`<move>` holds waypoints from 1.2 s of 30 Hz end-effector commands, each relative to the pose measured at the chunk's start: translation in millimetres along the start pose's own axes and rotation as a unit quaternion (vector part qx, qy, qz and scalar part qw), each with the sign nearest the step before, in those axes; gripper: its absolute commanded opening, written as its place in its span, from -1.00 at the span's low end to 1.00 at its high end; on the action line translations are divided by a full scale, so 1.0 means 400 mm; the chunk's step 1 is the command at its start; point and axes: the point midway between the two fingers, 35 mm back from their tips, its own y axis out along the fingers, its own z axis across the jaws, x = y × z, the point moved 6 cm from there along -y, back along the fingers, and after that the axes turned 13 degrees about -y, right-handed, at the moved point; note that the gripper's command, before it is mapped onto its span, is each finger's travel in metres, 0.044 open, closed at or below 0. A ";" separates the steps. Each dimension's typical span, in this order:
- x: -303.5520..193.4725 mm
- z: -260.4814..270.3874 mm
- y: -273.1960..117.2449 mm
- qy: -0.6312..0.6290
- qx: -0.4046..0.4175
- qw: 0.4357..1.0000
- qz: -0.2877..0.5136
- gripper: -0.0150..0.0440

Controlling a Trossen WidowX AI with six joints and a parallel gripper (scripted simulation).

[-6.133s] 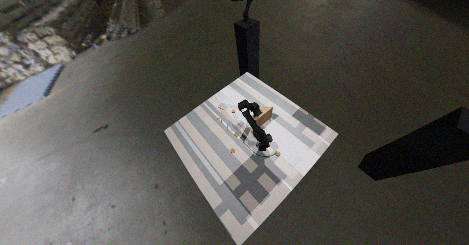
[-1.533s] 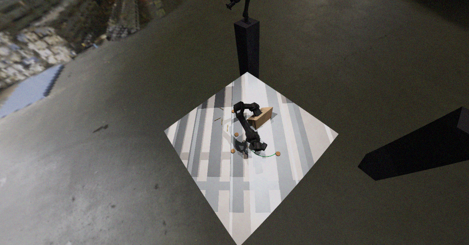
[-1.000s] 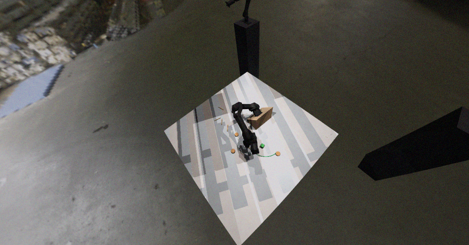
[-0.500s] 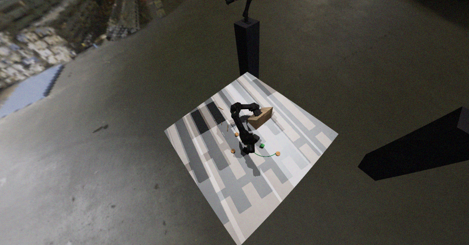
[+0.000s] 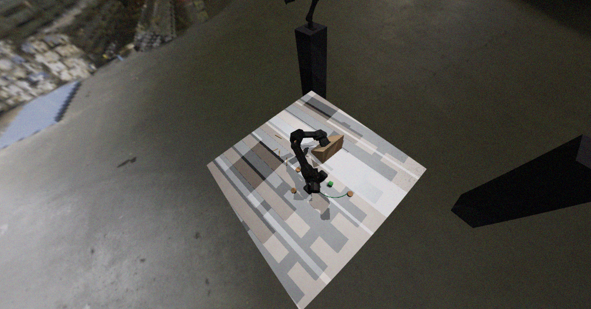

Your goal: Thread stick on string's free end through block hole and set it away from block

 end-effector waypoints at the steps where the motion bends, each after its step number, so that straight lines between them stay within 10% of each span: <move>1: 0.001 0.001 -0.001 0.005 0.001 1.000 -0.002 0.38; 6: 0.001 0.001 -0.001 0.005 0.001 1.000 -0.002 -0.07; 36: 0.002 0.005 0.068 0.005 0.001 1.000 -0.002 -0.07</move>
